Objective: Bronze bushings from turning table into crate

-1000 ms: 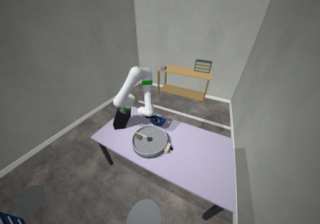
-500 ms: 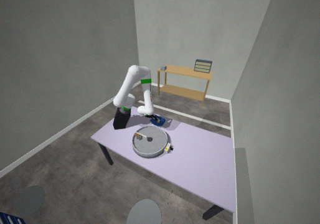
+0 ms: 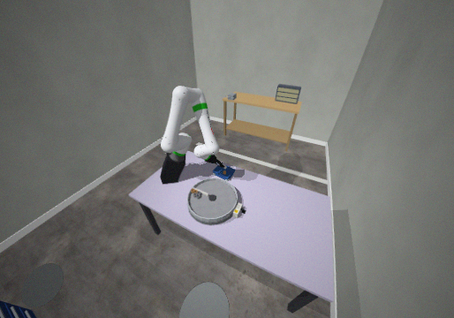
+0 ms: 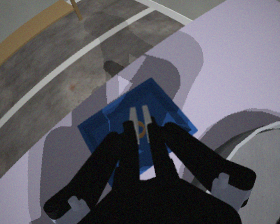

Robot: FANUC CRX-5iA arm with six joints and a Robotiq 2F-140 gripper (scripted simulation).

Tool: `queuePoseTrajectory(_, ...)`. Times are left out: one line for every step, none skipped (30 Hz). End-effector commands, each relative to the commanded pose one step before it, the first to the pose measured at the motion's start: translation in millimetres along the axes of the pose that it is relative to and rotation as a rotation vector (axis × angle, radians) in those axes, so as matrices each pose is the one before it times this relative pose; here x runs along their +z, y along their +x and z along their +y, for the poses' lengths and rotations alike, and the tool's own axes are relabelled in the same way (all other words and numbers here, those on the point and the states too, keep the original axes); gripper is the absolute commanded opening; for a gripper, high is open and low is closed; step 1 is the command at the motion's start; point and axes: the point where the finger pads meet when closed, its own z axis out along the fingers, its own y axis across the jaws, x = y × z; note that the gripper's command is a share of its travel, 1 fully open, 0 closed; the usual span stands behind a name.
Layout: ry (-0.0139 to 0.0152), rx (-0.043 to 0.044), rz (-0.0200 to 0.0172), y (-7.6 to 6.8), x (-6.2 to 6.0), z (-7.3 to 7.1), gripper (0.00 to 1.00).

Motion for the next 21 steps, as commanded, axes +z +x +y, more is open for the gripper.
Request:
queuePoseTrajectory(0.00304,0.00224,-0.00953,10.42,-12.98,-0.45,0.07)
queuePoseTrajectory(0.0,0.0,0.0,1.26,-1.5,-0.02,0.07)
queuePoseTrajectory(0.00002,0.0,0.0,0.98,-1.16,-0.02,0.07)
queuePoseTrajectory(-0.00001,0.0,0.0,0.7,-0.84,-0.01,0.07)
queuePoseTrajectory(-0.00002,0.0,0.0,0.45,-0.54,0.0,0.07)
queuePoseTrajectory(-0.00001,0.0,0.0,0.25,-0.3,0.0,0.07)
queuePoseTrajectory(-0.00001,0.0,0.0,0.1,-0.12,0.0,0.07)
queuePoseTrajectory(0.0,0.0,0.0,0.01,-0.02,0.0,0.07)
queuePoseTrajectory(0.0,0.0,0.0,0.0,0.0,0.0,0.07)
queuePoseTrajectory(0.0,0.0,0.0,0.0,0.0,0.0,0.07)
queuePoseTrajectory(0.0,0.0,0.0,0.0,0.0,0.0,0.07)
queuePoseTrajectory(0.0,0.0,0.0,0.0,0.0,0.0,0.07)
queuePoseTrajectory(0.0,0.0,0.0,0.0,0.0,0.0,0.07)
queuePoseTrajectory(0.0,0.0,0.0,0.0,0.0,0.0,0.07)
queuePoseTrajectory(0.0,0.0,0.0,0.0,0.0,0.0,0.07)
queuePoseTrajectory(0.0,0.0,0.0,0.0,0.0,0.0,0.07)
queuePoseTrajectory(0.0,0.0,0.0,0.0,0.0,0.0,0.07)
queuePoseTrajectory(0.0,0.0,0.0,0.0,0.0,0.0,0.07)
queuePoseTrajectory(0.0,0.0,0.0,0.0,0.0,0.0,0.07)
queuePoseTrajectory(0.0,0.0,0.0,0.0,0.0,0.0,0.07)
queuePoseTrajectory(0.0,0.0,0.0,0.0,0.0,0.0,0.07)
